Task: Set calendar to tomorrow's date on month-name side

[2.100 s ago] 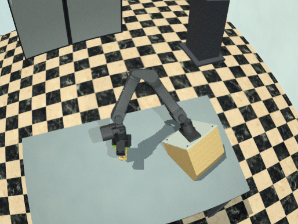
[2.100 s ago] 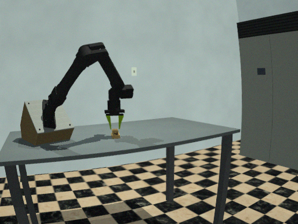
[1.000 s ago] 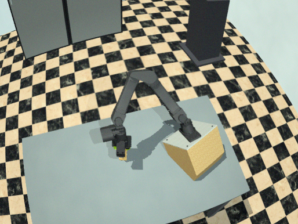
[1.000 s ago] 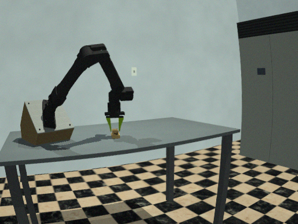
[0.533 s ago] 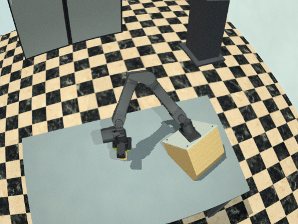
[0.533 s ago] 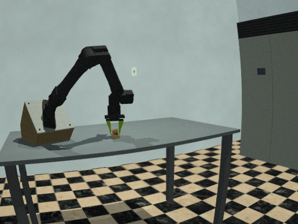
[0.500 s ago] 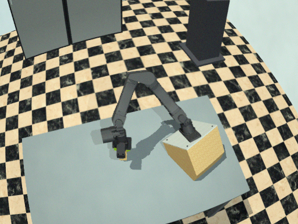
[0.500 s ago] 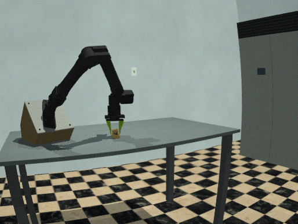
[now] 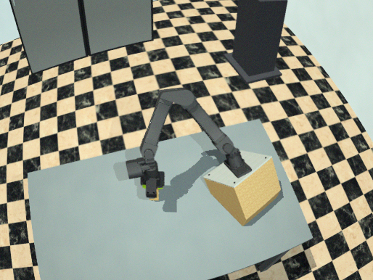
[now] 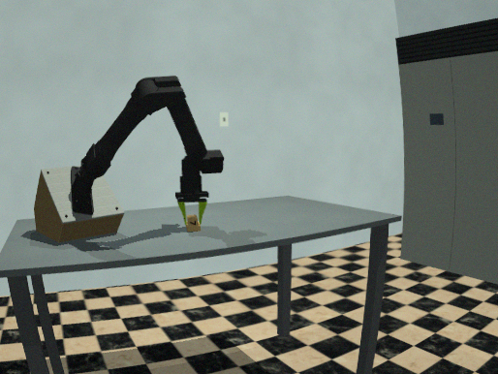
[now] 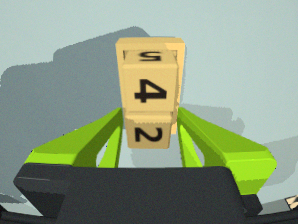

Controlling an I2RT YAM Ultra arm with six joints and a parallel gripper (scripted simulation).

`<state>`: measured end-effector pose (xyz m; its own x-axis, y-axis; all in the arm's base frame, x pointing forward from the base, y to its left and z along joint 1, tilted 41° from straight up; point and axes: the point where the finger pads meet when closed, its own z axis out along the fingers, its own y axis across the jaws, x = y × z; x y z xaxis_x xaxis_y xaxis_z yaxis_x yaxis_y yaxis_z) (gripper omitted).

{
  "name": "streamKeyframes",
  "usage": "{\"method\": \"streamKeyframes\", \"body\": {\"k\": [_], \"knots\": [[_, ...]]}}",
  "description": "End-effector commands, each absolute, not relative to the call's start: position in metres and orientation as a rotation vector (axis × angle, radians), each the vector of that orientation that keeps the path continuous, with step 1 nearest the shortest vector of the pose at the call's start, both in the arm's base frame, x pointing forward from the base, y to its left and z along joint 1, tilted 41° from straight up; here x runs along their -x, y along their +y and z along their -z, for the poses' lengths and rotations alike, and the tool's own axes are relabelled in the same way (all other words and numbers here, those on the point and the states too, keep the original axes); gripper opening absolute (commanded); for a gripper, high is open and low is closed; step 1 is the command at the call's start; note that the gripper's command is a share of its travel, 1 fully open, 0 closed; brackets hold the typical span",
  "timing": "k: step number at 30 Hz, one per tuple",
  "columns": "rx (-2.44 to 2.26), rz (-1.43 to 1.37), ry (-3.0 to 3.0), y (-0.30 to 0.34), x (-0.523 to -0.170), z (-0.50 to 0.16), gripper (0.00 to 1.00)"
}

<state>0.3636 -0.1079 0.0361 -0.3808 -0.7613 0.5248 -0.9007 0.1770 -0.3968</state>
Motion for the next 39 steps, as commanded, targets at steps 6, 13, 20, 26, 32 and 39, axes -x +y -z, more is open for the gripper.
{"method": "streamKeyframes", "body": {"k": [6, 13, 20, 26, 32, 39], "knots": [[-1.651, -1.027, -2.257, -0.0986, -0.3728, -0.0472, 0.45], [-1.651, -1.027, -2.257, -0.0986, -0.3728, -0.0472, 0.45], [-1.651, -1.027, -2.257, -0.0986, -0.3728, -0.0472, 0.45], [-1.651, -1.027, -2.257, -0.0986, -0.3728, -0.0472, 0.26], [-1.651, -1.027, -2.257, -0.0986, -0.3728, -0.0472, 0.26], [-1.651, -1.027, -2.257, -0.0986, -0.3728, -0.0472, 0.26]]}}
